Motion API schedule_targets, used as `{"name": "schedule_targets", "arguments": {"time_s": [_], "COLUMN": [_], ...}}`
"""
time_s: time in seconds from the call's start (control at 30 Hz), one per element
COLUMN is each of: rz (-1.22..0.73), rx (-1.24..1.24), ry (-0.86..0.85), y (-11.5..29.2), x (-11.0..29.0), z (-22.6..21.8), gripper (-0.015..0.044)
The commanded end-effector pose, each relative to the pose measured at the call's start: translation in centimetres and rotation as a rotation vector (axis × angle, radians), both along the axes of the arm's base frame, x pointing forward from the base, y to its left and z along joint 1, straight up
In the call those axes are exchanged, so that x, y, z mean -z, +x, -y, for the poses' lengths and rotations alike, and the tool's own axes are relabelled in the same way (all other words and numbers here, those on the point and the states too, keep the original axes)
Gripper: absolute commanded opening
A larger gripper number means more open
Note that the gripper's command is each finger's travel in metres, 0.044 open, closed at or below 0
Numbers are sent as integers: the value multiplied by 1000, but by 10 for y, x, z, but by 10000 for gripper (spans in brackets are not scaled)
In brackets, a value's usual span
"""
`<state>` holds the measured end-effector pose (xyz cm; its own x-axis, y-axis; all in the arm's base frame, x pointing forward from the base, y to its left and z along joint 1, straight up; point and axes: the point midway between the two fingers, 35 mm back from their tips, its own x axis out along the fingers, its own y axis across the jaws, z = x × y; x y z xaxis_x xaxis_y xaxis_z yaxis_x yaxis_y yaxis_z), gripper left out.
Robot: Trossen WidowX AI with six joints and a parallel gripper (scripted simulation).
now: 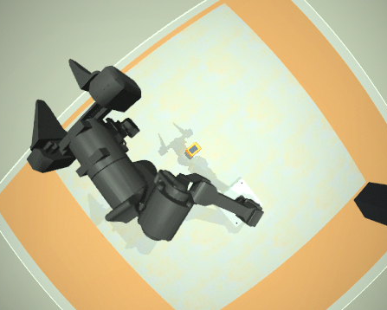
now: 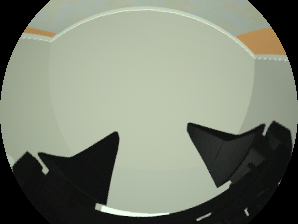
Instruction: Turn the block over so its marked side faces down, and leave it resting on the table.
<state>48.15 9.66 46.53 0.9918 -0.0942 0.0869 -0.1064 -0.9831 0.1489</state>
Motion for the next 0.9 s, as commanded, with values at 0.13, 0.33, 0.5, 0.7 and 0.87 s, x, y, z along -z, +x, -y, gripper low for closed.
{"name": "schedule_targets", "arguments": {"time_s": [0.13, 0.33, 0.5, 0.7, 0.87], "rz": [76, 274, 446, 631, 758], "rx": [-48, -163, -246, -362, -436], "ry": [21, 74, 122, 244, 344], "y": [-16, -69, -126, -203, -258], "x": [-24, -84, -131, -181, -211], "z": [-16, -46, -62, -63, -49], "gripper": [440, 440, 440, 440, 440]}}
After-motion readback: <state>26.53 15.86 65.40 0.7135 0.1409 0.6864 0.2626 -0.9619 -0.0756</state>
